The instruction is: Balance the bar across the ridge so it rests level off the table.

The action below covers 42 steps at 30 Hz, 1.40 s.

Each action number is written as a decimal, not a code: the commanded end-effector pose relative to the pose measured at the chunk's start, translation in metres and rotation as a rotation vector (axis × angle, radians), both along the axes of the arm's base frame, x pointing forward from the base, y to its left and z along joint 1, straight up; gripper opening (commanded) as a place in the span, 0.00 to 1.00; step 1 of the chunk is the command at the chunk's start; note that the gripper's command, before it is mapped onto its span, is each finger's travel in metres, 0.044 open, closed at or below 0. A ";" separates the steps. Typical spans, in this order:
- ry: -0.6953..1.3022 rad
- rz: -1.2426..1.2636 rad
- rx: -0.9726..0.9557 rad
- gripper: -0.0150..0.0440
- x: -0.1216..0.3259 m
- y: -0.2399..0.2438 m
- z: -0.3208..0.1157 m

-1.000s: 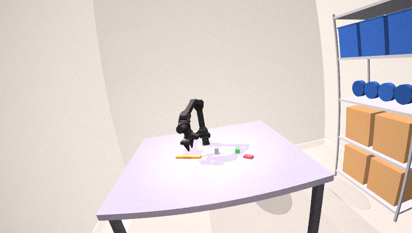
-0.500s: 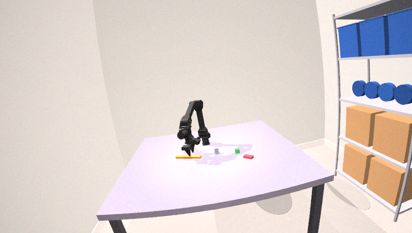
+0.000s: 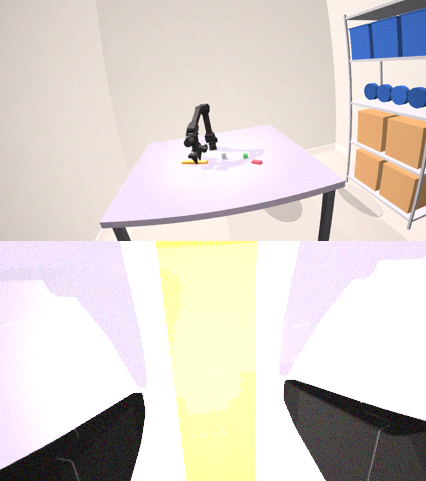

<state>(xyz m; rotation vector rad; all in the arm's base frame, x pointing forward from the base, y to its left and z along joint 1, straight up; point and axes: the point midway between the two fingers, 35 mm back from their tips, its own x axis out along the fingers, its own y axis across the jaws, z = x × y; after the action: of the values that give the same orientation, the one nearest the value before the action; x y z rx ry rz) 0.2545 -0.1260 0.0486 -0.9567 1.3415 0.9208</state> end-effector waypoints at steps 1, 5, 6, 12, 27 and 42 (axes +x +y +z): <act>0.002 0.005 -0.003 0.79 0.000 0.000 -0.002; 0.002 0.005 -0.003 0.79 0.000 0.000 -0.002; 0.002 0.005 -0.003 0.79 0.000 0.000 -0.002; 0.001 0.000 0.001 0.65 0.000 0.000 -0.001; 0.001 0.000 0.000 0.25 0.001 0.000 0.005; 0.001 0.002 -0.001 0.25 0.003 -0.002 0.043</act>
<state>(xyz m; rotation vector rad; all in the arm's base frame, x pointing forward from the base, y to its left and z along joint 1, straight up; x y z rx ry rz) 0.2565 -0.1270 0.0820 -0.9498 1.3468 0.9293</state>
